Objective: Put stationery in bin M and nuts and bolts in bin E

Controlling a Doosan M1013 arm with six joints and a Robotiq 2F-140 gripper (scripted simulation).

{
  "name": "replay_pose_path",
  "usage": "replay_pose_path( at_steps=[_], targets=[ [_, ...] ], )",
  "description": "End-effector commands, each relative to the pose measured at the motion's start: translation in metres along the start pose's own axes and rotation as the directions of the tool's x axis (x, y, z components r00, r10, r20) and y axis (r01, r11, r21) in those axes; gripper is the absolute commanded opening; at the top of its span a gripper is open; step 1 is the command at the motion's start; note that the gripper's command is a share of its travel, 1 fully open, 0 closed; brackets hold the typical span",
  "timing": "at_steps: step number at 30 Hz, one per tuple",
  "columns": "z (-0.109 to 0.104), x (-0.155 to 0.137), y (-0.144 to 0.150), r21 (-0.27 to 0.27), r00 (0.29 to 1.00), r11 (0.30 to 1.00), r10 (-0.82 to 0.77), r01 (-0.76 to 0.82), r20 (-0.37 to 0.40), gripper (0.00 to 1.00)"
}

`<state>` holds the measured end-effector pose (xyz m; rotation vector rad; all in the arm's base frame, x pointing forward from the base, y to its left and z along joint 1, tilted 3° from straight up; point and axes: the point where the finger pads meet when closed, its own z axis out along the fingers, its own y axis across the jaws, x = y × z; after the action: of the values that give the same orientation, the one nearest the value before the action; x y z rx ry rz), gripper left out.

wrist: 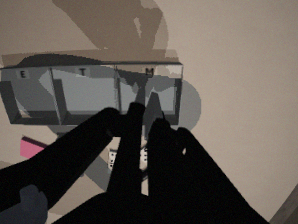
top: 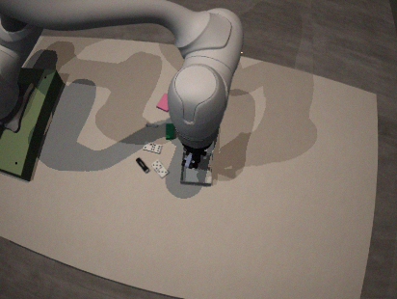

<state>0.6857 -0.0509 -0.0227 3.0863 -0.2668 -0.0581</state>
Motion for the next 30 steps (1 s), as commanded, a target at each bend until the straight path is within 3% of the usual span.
replay_pose_path(
  at_steps=[1,11,30],
  targets=[
    [0.007,0.0,0.0,0.0,1.0,1.0,0.0,0.0,0.0,0.05],
    [0.029,0.0,0.0,0.0,1.0,1.0,0.0,0.0,0.0,0.05],
    [0.029,0.0,0.0,0.0,1.0,1.0,0.0,0.0,0.0,0.05]
  ],
)
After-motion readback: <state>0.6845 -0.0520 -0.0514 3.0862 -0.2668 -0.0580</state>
